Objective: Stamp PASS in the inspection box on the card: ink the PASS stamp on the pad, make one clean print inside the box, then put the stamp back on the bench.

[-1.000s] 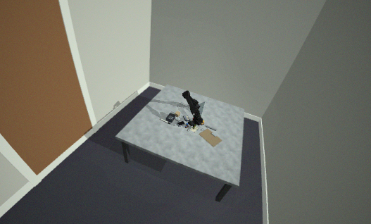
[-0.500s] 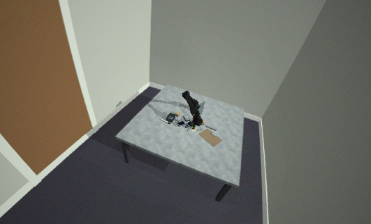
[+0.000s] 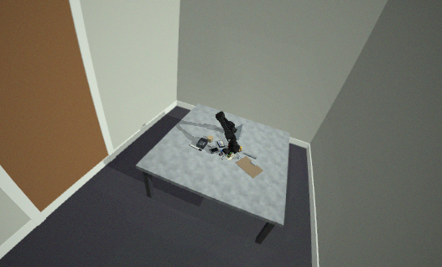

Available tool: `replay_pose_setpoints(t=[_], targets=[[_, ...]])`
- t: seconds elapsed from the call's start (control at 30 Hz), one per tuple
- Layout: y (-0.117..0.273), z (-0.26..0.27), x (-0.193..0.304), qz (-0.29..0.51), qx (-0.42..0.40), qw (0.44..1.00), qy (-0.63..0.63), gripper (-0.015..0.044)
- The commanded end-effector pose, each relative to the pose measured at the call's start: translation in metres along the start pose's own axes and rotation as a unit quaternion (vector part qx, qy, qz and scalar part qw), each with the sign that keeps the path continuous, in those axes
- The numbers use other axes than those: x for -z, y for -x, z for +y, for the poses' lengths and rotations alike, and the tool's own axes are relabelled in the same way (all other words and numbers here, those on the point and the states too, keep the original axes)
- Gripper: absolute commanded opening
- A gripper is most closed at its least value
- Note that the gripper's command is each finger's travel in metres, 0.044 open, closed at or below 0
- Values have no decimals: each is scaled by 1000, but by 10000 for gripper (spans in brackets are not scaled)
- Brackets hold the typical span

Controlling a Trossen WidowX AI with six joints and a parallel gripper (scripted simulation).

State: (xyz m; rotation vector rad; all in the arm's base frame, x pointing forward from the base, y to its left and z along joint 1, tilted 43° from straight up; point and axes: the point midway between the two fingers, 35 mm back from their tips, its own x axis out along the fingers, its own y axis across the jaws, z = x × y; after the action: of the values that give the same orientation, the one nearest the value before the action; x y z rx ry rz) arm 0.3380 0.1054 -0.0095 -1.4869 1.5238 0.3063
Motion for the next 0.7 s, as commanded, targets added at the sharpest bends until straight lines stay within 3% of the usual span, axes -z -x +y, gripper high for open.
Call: replay_pose_setpoints(t=[0.0, 0.67], targets=[[-1, -1, 1, 2, 1, 1000, 2, 0], [-5, -1, 1, 2, 2, 1000, 2, 0]])
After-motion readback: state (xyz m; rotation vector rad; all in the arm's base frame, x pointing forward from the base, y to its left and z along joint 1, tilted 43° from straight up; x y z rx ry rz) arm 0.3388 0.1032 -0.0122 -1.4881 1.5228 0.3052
